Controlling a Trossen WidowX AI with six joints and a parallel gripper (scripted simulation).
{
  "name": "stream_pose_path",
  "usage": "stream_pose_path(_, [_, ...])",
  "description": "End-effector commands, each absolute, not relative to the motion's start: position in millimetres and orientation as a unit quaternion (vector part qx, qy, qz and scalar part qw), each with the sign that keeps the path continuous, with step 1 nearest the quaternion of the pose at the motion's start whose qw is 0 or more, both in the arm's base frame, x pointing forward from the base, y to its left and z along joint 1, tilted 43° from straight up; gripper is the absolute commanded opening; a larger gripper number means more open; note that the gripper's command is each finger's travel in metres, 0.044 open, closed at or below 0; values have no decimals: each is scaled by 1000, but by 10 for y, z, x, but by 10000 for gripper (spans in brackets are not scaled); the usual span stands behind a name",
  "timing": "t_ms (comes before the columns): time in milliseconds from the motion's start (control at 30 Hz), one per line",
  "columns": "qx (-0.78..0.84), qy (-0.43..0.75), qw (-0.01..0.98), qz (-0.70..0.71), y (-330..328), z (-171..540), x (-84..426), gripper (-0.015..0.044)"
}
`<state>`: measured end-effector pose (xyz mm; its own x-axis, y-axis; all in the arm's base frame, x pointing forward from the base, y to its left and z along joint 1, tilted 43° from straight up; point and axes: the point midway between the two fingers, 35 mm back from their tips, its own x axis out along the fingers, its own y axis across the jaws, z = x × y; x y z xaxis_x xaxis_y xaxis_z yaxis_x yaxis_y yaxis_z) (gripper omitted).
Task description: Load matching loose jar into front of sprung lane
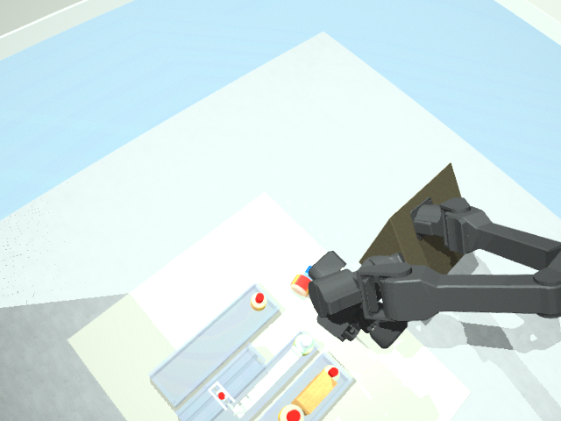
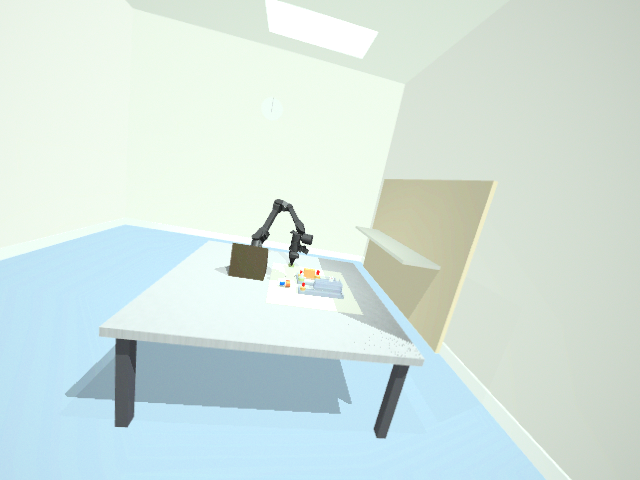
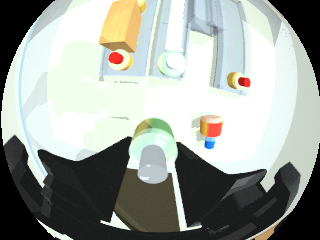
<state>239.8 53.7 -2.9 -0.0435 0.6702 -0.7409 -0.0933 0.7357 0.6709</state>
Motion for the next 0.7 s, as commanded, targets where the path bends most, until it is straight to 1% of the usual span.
stream_pose_path(0, [217,659,658,292,584,-124,2519,0])
stream_pose_path(300, [214,657,660,297,734,-406,2746,0])
stream_pose_path(667, [214,656,659,297,902,-588,2740,0])
